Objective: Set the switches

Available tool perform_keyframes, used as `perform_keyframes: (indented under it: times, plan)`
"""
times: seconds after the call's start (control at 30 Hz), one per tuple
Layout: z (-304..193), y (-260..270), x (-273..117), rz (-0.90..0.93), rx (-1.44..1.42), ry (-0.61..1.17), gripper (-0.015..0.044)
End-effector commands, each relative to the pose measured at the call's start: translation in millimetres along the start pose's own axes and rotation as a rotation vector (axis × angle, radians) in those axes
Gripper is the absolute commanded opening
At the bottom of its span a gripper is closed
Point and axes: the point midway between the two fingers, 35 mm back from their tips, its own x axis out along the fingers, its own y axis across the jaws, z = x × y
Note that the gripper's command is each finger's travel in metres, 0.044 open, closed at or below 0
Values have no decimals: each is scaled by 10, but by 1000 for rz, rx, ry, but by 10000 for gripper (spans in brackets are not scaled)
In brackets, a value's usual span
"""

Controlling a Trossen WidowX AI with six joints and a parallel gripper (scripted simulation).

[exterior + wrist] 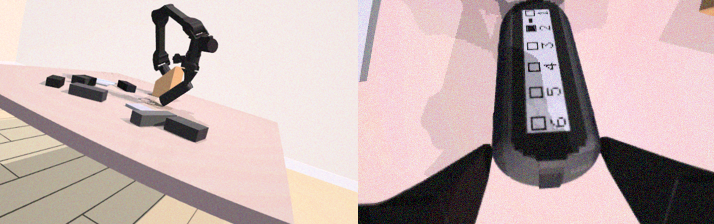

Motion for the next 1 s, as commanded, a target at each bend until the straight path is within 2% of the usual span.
perform_keyframes:
  times: [0.0, 0.97]
  plan:
    - [70, -12, -1, 1, -10, -18, 335]
    - [254, 2, -122, 0, -10, -19, 335]
